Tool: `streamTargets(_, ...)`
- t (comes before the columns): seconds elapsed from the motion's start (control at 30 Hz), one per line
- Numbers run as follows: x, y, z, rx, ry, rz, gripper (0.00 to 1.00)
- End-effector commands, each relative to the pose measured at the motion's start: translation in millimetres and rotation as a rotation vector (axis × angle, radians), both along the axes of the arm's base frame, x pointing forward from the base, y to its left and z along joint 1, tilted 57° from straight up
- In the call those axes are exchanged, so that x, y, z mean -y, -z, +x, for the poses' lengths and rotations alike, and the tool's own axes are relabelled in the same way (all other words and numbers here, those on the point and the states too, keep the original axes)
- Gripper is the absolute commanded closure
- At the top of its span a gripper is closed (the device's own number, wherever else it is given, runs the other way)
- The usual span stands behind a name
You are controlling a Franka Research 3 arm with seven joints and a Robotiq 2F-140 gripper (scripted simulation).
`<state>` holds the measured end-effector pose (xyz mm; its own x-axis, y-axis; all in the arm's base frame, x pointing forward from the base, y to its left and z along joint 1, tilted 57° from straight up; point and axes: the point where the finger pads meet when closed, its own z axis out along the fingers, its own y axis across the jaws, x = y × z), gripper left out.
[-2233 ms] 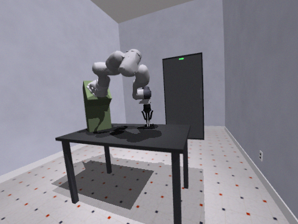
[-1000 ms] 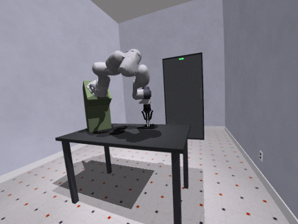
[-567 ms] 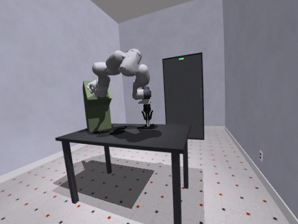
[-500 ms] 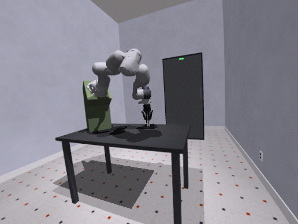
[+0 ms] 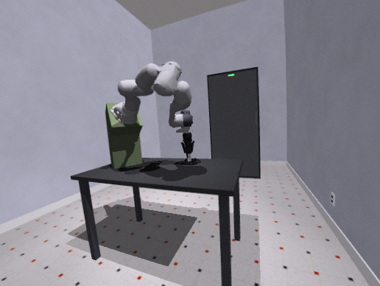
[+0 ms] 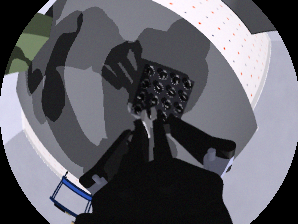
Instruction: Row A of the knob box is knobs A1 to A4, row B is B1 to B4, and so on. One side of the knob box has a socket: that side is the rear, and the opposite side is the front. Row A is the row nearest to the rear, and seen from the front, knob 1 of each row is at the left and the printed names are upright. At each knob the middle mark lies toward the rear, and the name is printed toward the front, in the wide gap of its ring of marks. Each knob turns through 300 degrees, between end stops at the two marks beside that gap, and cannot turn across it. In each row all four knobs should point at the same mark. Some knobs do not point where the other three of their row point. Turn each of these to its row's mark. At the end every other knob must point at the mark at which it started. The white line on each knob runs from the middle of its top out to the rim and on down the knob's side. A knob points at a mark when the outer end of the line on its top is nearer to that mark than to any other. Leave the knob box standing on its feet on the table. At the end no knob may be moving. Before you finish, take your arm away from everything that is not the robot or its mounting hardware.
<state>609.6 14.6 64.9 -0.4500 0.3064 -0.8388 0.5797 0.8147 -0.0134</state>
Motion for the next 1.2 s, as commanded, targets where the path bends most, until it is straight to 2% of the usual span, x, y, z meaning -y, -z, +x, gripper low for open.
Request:
streamTargets(0.0, 0.9, -0.5, 0.8, -0.086, -0.08, -0.104, 0.95)
streamTargets(0.2, 0.9, -0.5, 0.8, -0.116, -0.114, -0.146, 0.95)
streamTargets(0.7, 0.9, -0.5, 0.8, -0.243, -0.255, -0.32, 0.95)
streamTargets(0.77, 0.9, -0.5, 0.8, -0.243, -0.255, -0.32, 0.95)
streamTargets(1.17, 0.9, -0.5, 0.8, -0.326, -0.346, -0.432, 0.95)
